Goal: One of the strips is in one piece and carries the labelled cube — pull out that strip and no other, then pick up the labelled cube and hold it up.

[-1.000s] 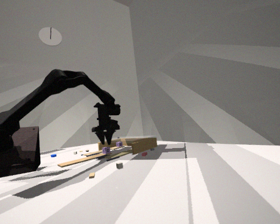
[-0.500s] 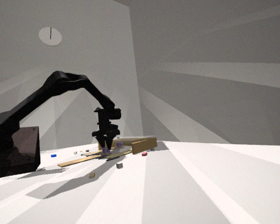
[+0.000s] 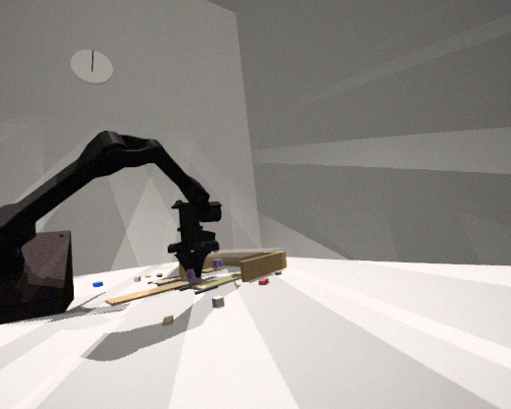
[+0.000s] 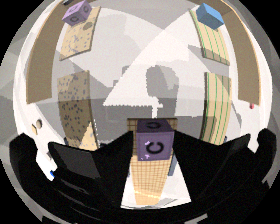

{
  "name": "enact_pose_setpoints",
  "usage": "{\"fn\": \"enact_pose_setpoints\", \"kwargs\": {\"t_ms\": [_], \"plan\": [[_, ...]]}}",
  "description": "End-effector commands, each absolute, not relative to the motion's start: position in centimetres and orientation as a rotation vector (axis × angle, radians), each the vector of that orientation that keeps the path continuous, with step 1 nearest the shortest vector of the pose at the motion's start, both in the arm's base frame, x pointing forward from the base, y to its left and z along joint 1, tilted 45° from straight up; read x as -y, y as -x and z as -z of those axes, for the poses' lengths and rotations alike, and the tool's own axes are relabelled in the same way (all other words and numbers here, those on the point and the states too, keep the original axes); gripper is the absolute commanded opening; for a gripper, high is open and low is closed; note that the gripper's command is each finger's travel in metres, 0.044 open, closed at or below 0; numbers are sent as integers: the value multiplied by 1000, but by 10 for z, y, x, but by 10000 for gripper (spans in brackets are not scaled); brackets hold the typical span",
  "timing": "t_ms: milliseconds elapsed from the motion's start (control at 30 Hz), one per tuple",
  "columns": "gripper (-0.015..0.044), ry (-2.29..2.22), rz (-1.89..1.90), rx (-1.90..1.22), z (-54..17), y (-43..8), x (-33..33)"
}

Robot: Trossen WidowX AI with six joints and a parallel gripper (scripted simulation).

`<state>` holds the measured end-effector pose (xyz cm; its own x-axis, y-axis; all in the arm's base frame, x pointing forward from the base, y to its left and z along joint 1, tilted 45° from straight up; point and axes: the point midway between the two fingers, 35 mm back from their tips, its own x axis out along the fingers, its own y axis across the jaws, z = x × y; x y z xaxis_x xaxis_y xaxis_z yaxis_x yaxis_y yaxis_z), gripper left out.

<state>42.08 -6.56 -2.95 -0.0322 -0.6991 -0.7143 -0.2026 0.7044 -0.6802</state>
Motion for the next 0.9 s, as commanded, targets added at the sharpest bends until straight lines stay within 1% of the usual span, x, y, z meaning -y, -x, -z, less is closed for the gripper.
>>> {"fn": "enact_pose_setpoints", "kwargs": {"t_ms": [0, 167, 300, 767, 867], "plan": [[132, 753, 466, -1589, 29, -421, 66], [98, 753, 466, -1589, 29, -421, 66], [0, 753, 466, -1589, 28, -419, 64], [0, 762, 462, -1596, 3, -365, 32], [0, 762, 462, -1597, 2, -362, 31]]}}
